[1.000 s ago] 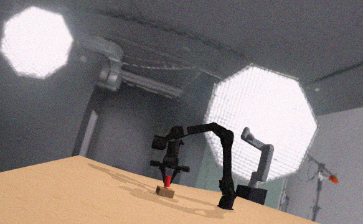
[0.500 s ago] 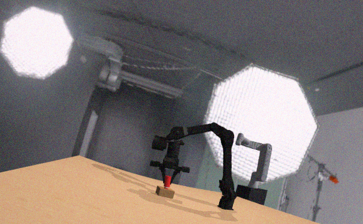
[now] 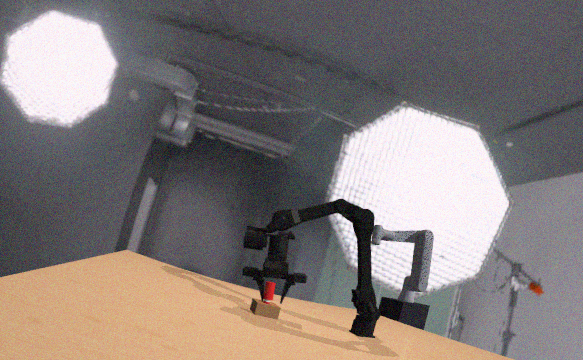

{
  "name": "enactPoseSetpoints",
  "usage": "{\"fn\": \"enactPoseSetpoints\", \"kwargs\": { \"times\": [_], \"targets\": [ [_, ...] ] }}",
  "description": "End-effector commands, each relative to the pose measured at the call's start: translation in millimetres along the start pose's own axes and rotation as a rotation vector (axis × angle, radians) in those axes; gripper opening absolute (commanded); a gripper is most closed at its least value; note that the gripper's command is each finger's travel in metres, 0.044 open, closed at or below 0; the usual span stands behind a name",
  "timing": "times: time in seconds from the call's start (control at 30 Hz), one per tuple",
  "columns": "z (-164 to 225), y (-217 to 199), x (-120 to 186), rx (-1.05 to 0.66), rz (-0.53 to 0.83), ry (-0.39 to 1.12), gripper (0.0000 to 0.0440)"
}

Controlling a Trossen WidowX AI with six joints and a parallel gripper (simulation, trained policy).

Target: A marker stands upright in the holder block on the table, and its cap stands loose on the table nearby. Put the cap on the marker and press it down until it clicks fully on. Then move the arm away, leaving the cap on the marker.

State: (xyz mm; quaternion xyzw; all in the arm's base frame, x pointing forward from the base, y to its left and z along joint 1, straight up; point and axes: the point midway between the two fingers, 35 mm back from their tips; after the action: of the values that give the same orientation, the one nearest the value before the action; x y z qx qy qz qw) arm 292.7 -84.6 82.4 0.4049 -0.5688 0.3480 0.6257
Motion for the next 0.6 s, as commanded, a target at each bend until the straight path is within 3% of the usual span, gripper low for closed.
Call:
{"fn": "enactPoseSetpoints", "kwargs": {
  "times": [0.0,0.13,0.57],
  "targets": [
    [-1,9,-1,0.01,-0.017,-0.013,0.0346],
    [-2,7,2,0.008,0.007,-0.022,0.044],
    [-6,-1,36,-0.001,0.137,-0.057,0.044]
  ]
}}
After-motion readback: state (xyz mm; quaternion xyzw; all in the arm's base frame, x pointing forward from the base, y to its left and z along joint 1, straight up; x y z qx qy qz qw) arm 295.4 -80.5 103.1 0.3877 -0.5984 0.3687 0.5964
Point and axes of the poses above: the point midway between the two fingers, 35 mm back from their tips, its own x axis back along the fingers, its own y axis across the jaws, z = x × y, and after that the axes turned 7 degrees about -x, right-handed
